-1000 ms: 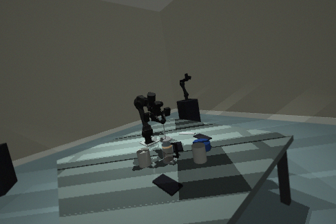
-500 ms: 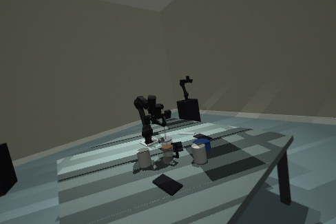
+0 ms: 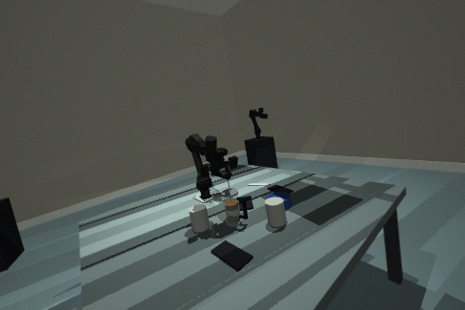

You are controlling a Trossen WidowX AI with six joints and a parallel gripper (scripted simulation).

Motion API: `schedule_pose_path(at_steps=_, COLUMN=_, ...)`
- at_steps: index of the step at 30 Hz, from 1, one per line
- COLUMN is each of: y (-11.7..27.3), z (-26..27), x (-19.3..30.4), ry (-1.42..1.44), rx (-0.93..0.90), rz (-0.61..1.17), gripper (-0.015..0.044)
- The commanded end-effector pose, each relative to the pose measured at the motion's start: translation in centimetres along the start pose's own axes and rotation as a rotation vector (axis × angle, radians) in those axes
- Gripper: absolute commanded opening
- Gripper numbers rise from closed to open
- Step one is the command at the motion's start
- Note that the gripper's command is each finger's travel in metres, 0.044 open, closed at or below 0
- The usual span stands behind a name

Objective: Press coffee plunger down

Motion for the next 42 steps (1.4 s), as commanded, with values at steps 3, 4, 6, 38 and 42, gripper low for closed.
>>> schedule_pose_path(at_steps=3, y=-1.4, z=0.7, x=3.0, ry=-0.004, rx=-0.015, rz=0.074, gripper=0.013)
schedule_pose_path(at_steps=4, y=-1.5, z=0.8, x=3.1, ry=-0.004, rx=-0.015, rz=0.074, gripper=0.013)
schedule_pose_path(at_steps=6, y=-1.7, z=0.8, x=3.3, ry=-0.004, rx=-0.015, rz=0.074, gripper=0.013)
schedule_pose_path(at_steps=38, y=-2.5, z=0.8, x=3.0, ry=-0.004, rx=-0.015, rz=0.073, gripper=0.013)
schedule_pose_path(at_steps=42, y=-2.5, z=0.8, x=2.9, ry=-0.004, rx=-0.015, rz=0.073, gripper=0.013)
Point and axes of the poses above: the point midway between the two fingers, 35 mm back from their tips, its own y axis back along the fingers, its own z axis across the jaws, x = y × z, the point moved 4 cm from there along y, back along the fingers, and after that the axes turned 14 degrees about y, right-handed, at the moved point
